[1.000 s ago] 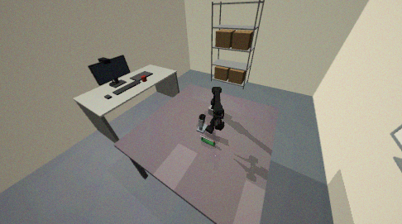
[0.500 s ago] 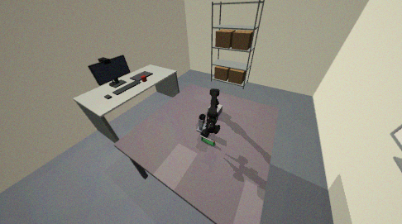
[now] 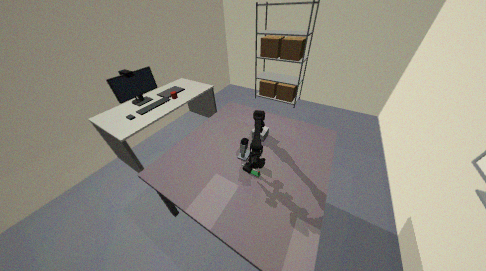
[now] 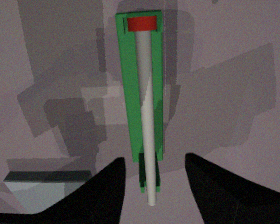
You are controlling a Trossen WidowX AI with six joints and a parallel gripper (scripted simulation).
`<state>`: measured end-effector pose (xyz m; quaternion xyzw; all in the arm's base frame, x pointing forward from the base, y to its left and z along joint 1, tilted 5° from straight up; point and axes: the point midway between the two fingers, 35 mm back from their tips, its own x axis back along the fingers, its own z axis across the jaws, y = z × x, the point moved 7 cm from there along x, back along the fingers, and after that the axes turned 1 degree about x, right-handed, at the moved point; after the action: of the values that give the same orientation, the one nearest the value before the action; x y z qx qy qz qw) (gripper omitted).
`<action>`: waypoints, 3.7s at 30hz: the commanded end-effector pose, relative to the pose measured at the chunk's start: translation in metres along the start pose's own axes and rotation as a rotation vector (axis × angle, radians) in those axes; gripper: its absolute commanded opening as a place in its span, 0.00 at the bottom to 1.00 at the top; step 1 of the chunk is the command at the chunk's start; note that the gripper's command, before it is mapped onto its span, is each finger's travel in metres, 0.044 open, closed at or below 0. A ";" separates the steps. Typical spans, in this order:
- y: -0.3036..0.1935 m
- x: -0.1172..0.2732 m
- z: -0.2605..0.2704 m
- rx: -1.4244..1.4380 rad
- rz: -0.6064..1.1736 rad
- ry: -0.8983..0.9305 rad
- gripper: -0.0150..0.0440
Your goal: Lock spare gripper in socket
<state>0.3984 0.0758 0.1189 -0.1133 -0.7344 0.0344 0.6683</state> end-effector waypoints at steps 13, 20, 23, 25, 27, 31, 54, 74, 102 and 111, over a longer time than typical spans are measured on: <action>0.008 -0.026 0.001 0.006 -0.002 0.004 0.56; 0.011 -0.037 0.001 0.006 -0.002 0.004 0.56; 0.013 -0.041 0.002 0.006 -0.002 0.004 0.56; 0.014 -0.045 0.002 0.006 -0.002 0.004 0.56; 0.014 -0.047 0.002 0.006 -0.002 0.004 0.56; 0.014 -0.047 0.002 0.006 -0.002 0.004 0.51; 0.008 -0.020 0.000 0.006 -0.002 0.004 0.25; -0.002 0.014 0.002 0.007 0.002 0.008 0.25; -0.006 0.029 0.065 0.001 0.007 0.011 0.25; -0.009 0.033 0.091 0.010 0.002 0.014 0.25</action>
<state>0.3128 0.0827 0.1419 -0.1118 -0.7284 0.0411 0.6747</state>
